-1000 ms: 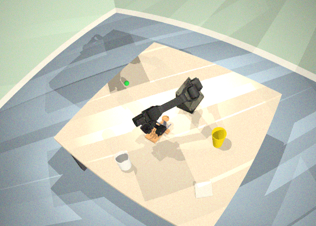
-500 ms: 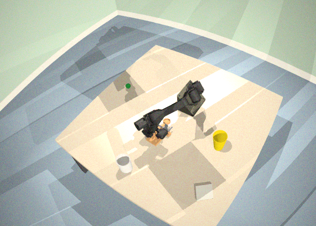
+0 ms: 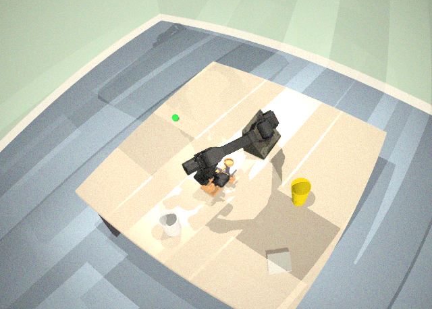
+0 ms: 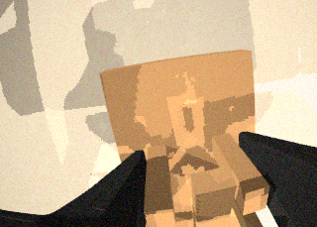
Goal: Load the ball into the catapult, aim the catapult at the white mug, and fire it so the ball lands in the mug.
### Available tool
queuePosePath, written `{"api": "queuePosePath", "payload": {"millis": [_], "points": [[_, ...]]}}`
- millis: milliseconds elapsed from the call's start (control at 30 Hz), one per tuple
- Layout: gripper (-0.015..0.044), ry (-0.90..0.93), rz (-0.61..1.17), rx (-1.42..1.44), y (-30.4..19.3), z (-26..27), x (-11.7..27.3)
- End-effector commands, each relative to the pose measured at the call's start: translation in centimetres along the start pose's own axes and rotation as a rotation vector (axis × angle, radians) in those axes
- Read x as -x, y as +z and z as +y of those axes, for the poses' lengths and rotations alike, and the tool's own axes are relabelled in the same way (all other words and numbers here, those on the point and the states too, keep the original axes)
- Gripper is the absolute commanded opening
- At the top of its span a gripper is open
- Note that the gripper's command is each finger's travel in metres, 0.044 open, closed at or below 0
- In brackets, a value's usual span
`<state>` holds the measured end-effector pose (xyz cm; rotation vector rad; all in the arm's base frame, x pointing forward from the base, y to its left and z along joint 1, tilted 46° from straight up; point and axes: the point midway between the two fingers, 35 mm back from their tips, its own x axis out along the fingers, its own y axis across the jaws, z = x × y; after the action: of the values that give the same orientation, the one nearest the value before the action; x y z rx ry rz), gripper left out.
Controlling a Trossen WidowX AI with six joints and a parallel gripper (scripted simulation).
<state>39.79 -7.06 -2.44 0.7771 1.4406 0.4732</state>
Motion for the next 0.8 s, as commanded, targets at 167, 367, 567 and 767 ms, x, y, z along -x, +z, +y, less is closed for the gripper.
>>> {"api": "queuePosePath", "payload": {"millis": [167, 367, 567, 767], "points": [[0.0, -0.009, -0.03, 0.003, 0.5, -0.3, 2.6], [0.0, -0.009, -0.031, 0.003, 0.6, -0.3, 1.6], [0.0, -0.009, -0.031, 0.002, 0.6, -0.3, 0.6], [0.0, -0.008, -0.031, 0.001, 0.7, -0.3, -0.3]]}}
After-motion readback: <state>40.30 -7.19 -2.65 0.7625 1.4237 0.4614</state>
